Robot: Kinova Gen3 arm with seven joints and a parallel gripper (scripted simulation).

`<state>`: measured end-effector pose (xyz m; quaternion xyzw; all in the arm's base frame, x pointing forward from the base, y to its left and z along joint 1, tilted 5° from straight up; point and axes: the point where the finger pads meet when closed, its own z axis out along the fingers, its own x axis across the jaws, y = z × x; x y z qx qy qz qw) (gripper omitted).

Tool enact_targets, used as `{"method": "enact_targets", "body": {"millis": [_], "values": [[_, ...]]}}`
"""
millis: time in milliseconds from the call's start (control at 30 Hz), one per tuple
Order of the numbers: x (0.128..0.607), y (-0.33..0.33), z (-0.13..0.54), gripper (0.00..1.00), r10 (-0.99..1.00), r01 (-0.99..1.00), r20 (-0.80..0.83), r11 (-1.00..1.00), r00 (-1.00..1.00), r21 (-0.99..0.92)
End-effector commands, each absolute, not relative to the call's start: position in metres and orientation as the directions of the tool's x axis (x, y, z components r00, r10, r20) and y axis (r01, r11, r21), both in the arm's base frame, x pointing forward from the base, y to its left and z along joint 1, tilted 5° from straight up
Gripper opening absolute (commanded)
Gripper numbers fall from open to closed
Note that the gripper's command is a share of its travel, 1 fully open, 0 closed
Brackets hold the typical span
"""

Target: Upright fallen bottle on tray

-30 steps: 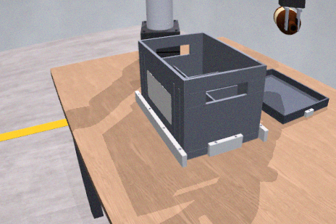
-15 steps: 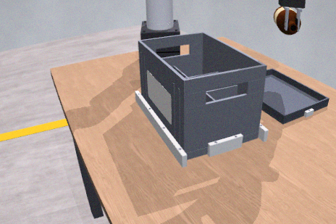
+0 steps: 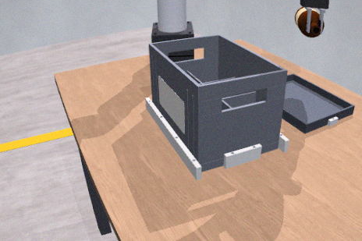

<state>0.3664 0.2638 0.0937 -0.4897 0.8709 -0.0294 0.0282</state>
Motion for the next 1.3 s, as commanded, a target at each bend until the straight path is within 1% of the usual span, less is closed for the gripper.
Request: {"method": "enact_targets", "body": {"millis": [0, 567, 1267], "values": [[0.3653, 0.2661, 0.0944, 0.00, -0.851, -0.848, -0.022, 0.525, -0.525, -0.075], [0.3636, 0.2647, 0.0931, 0.00, -0.852, -0.847, -0.016, 0.523, -0.524, -0.096], [0.3629, 0.2645, 0.0930, 0.00, -0.852, -0.830, -0.015, 0.514, -0.524, -0.217]]}}
